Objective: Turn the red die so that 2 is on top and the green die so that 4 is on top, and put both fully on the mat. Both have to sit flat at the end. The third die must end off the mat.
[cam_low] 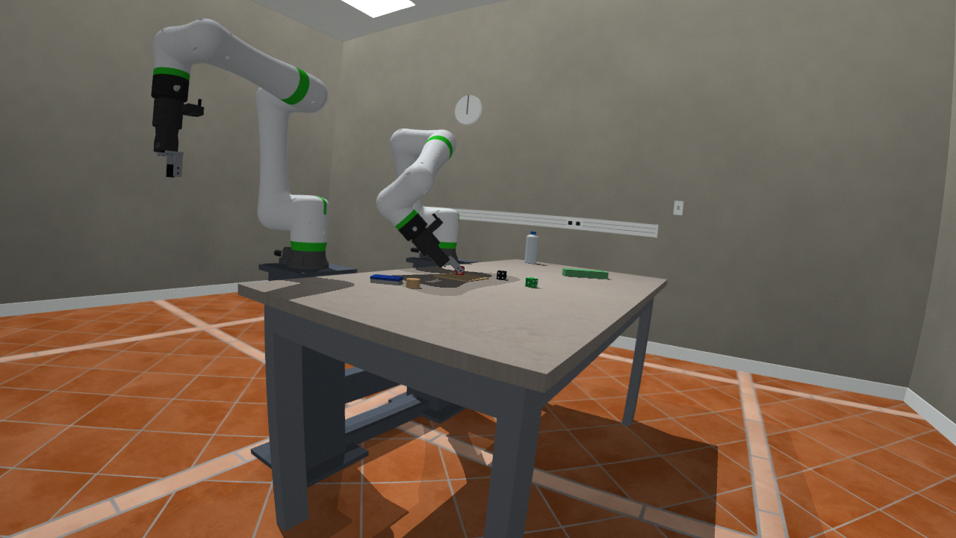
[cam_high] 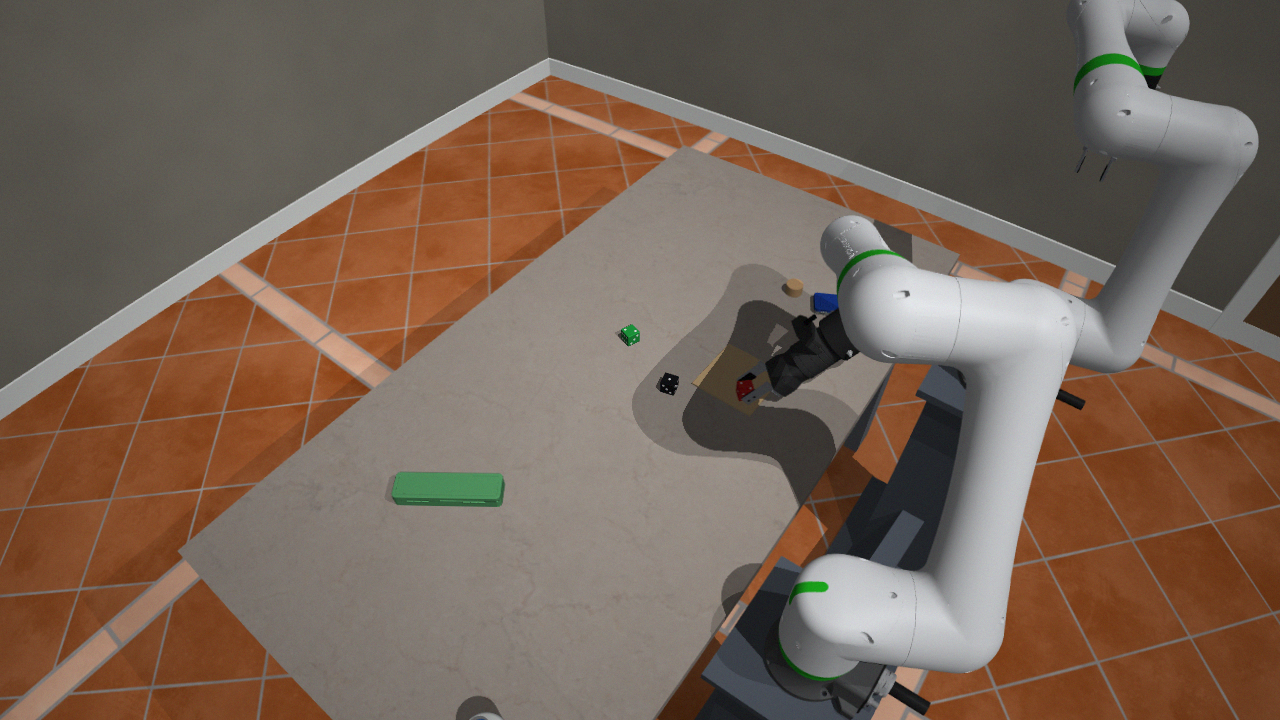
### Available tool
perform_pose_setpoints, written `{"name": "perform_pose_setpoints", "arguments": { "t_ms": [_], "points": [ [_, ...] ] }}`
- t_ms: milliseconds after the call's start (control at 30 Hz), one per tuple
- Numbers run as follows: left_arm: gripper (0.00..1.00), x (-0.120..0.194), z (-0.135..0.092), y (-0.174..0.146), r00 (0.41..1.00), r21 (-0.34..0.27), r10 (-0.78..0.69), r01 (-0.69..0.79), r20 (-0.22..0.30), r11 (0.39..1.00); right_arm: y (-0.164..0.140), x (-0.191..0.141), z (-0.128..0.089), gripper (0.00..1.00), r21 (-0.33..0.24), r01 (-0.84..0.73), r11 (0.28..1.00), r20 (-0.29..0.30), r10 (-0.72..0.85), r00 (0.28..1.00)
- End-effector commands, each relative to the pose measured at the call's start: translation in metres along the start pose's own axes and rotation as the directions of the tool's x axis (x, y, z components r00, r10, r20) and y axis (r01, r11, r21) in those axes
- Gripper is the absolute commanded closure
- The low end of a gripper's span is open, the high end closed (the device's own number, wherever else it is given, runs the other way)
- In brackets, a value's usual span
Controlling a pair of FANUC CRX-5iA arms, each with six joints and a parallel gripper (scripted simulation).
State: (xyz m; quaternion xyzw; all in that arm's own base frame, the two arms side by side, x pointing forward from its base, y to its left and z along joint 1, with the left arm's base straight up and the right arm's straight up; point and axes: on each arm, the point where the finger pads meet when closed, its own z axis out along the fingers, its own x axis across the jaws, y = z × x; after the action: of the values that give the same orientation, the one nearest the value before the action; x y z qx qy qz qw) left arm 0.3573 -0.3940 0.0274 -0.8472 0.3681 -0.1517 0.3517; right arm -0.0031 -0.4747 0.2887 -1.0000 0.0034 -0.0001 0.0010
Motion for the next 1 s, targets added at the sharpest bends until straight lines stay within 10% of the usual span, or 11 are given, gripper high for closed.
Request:
{"name": "perform_pose_setpoints", "arguments": {
  "t_ms": [0,967],
  "points": [
    [0.0,0.0005,-0.0008,-0.0005,1.0,-0.001,-0.001,0.001,-0.001,1.0,0.0003,-0.0002,-0.0009,0.0,-0.002,0.0,1.0,0.0,0.0,1.0],
    [0.0,0.0005,-0.0085,-0.0082,1.0,-0.001,-0.001,0.001,-0.001,1.0,0.0003,-0.0002,-0.0009,0.0,-0.002,0.0,1.0,0.0,0.0,1.0]
  ]
}}
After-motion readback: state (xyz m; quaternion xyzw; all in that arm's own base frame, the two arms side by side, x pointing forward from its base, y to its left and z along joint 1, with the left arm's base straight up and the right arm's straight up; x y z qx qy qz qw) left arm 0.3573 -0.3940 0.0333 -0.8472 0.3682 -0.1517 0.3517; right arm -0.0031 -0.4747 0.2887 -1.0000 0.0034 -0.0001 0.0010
